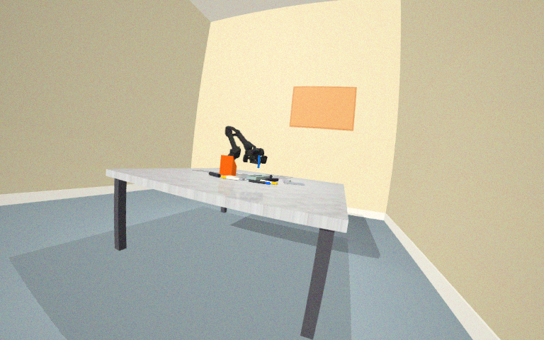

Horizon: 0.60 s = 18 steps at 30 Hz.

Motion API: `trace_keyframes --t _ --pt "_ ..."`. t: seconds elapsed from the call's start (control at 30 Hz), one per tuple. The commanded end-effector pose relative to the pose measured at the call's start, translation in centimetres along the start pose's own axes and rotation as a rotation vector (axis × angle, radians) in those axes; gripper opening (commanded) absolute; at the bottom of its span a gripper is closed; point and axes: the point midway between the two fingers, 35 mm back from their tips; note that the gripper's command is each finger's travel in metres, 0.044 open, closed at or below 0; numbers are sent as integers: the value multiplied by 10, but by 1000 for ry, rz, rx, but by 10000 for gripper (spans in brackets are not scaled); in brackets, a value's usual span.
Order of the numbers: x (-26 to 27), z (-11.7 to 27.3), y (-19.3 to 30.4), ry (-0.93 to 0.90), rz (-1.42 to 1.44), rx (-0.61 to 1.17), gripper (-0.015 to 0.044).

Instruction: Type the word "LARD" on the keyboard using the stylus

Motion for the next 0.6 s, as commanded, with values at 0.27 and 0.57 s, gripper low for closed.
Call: trace_keyframes --t 0.27,0.57 --pt "-25 -17 -12 222 -82 57 0" --pt "-40 -26 -17 342 -135 93 0"
Point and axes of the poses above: the point midway between the two fingers, 35 mm back from their tips, its own z axis back along the fingers, its own x axis across the jaws, y = z × x, and after that the axes turned 14 degrees about z, right-handed
